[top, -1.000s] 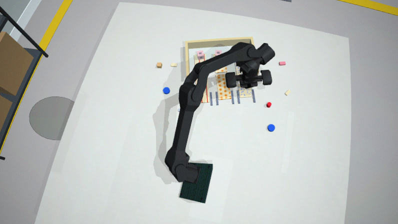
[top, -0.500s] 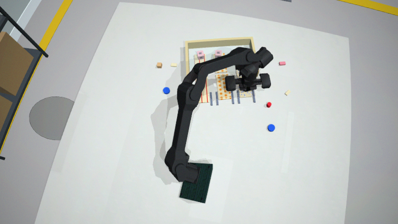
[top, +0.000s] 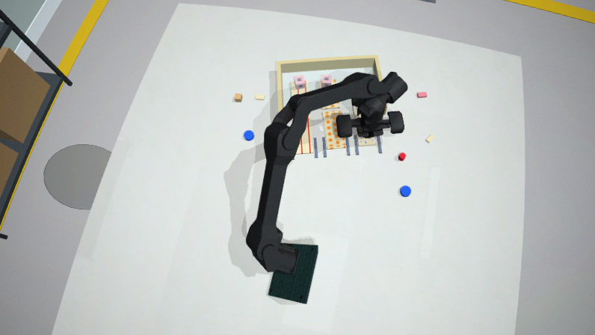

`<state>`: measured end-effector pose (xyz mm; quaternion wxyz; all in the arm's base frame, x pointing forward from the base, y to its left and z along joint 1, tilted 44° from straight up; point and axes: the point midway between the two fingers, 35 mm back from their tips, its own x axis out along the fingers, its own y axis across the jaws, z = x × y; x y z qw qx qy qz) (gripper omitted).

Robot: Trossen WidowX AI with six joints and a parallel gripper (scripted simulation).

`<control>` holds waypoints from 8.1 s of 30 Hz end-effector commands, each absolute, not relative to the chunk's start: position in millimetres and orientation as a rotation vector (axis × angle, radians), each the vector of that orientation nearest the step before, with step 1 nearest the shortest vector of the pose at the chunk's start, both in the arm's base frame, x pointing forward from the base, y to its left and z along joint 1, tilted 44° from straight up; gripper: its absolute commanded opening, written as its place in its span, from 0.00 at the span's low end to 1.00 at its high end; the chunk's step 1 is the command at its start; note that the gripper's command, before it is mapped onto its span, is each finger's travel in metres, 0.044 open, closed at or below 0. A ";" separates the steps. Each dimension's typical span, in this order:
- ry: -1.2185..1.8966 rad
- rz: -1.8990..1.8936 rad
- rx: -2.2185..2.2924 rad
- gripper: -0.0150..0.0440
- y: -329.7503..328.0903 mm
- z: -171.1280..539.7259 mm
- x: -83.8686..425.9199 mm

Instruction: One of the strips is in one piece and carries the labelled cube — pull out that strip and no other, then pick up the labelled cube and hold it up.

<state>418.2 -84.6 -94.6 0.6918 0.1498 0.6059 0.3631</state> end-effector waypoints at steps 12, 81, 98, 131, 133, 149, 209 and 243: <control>1.350 0.810 0.340 0.25 -83.3 -95.1 418.9; 1.353 0.809 0.340 0.25 -91.9 -110.3 375.5; 1.354 0.808 0.340 0.25 -97.3 -116.9 350.3; 1.357 0.807 0.340 0.25 -108.6 -128.0 303.0; 1.357 0.807 0.340 0.25 -109.3 -128.6 300.2; 1.359 0.806 0.340 0.25 -114.8 -133.8 277.4; 1.335 0.836 0.303 1.00 -133.7 -74.0 359.3; 1.318 0.849 0.276 0.68 -111.9 -55.7 440.0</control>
